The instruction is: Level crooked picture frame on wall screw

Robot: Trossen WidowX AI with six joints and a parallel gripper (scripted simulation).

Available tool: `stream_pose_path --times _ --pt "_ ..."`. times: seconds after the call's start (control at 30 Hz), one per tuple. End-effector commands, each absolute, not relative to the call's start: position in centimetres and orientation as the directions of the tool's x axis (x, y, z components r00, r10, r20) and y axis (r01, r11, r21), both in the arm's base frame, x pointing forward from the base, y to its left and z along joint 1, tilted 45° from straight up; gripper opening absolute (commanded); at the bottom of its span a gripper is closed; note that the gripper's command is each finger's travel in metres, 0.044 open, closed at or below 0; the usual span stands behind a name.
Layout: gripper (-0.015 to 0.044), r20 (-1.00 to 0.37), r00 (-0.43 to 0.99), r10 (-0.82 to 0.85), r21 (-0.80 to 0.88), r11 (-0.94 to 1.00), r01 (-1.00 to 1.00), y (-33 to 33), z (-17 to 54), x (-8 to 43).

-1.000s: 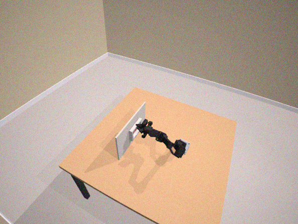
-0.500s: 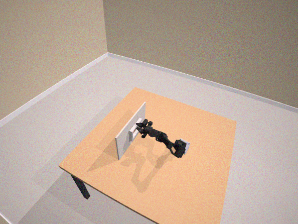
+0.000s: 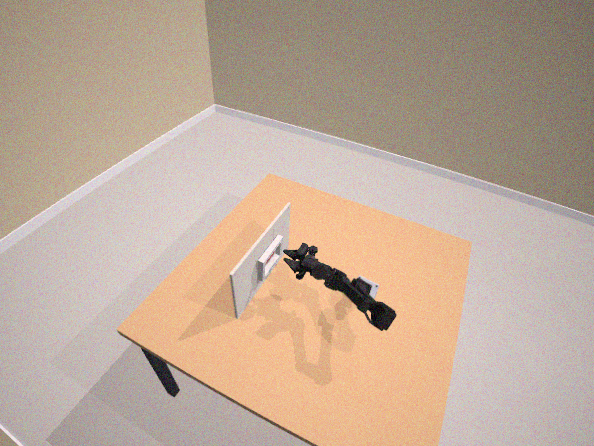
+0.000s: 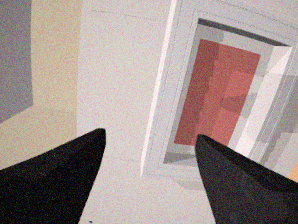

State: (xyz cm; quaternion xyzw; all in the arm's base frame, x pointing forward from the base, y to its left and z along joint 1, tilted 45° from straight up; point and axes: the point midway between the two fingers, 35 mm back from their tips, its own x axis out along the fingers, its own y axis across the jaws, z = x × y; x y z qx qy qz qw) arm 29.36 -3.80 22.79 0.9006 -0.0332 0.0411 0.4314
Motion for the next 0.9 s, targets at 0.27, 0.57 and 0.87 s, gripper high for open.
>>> stream_pose_path --times 0.27,0.57,0.87 --pt "0.026 0.099 0.995 -0.026 0.803 -0.589 -0.095 -4.3 22.2 26.5" --pt "0.026 0.088 0.996 -0.023 0.813 -0.577 -0.085 -7.8 24.9 23.5" --pt "0.026 0.087 0.996 -0.023 0.813 -0.576 -0.084 -7.8 24.9 23.4"
